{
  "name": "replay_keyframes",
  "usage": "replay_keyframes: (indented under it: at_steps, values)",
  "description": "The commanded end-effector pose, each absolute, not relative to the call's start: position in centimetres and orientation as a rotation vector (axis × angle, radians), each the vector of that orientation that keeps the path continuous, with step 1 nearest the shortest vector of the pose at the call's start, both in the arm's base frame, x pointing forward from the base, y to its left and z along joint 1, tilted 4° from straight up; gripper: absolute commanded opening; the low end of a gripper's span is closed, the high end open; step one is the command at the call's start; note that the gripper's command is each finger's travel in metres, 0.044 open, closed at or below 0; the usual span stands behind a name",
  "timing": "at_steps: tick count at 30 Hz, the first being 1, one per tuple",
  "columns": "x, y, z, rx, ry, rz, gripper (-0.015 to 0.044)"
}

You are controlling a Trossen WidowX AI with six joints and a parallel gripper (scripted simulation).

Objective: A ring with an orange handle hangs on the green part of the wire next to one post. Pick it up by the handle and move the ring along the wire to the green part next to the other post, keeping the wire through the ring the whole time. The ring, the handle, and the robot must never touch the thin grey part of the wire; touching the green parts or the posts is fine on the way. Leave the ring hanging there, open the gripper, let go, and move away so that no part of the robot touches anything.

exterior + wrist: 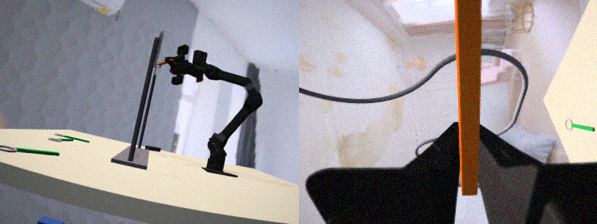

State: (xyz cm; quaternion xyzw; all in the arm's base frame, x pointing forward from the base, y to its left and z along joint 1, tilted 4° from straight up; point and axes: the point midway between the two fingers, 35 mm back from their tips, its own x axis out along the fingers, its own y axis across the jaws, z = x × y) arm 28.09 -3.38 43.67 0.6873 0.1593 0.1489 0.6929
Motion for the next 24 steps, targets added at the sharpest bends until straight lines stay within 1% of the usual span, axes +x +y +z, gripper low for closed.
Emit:
replay_keyframes:
  at_steps: [1, 12, 24]
  values:
    - [28.0, -3.3, 45.1, 1.615, 0.343, 0.364, -0.0150]
    - [27.9, -4.0, 48.7, 1.849, 0.295, 0.429, -0.0150]
    - [28.8, -5.0, 51.9, 2.038, 0.206, 0.394, -0.0150]
